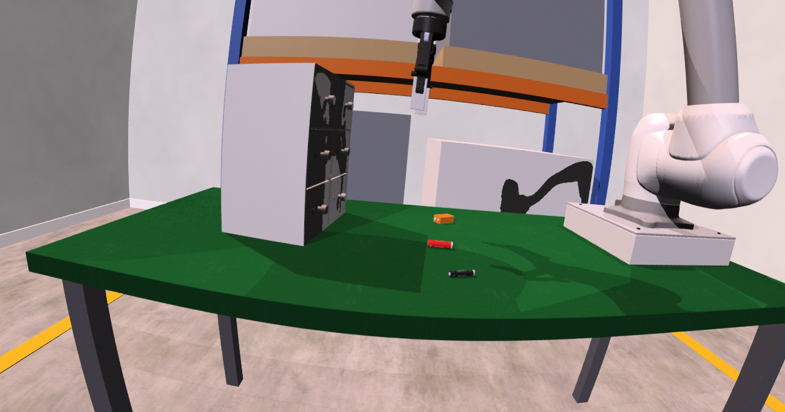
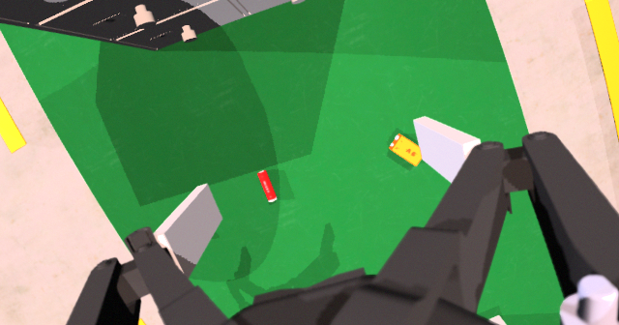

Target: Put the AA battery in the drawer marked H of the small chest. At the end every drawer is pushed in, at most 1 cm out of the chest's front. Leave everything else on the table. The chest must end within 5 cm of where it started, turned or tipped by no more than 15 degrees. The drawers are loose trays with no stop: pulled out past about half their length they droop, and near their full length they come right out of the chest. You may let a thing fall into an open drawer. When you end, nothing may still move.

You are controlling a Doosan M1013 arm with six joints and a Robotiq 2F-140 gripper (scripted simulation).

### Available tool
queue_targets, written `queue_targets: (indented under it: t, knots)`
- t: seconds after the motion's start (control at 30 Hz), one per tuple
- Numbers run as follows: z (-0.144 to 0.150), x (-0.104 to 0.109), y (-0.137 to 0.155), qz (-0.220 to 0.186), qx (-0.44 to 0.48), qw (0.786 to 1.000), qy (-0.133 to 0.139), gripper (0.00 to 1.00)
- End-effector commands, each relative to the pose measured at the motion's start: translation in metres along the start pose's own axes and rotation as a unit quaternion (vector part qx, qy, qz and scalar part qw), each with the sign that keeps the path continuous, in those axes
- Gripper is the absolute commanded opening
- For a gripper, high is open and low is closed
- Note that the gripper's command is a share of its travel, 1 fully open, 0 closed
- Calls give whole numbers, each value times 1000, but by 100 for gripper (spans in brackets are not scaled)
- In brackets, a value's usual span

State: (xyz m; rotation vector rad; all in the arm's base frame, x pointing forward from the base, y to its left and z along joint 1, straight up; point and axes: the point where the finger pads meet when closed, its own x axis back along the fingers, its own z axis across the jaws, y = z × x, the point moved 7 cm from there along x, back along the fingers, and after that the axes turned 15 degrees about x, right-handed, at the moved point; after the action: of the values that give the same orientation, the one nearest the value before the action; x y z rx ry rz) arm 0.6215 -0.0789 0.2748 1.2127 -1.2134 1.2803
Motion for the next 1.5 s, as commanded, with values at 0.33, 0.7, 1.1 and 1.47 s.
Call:
queue_targets:
  t: [0.33,0.7,1.1,1.47]
  knots:
    - [0,-9,0,57,0,998,15,100]
    - [0,-27,0,150,0,988,40,100]
    - [1,-50,-2,257,0,964,69,100]
    - [2,-68,-4,329,-1,940,89,100]
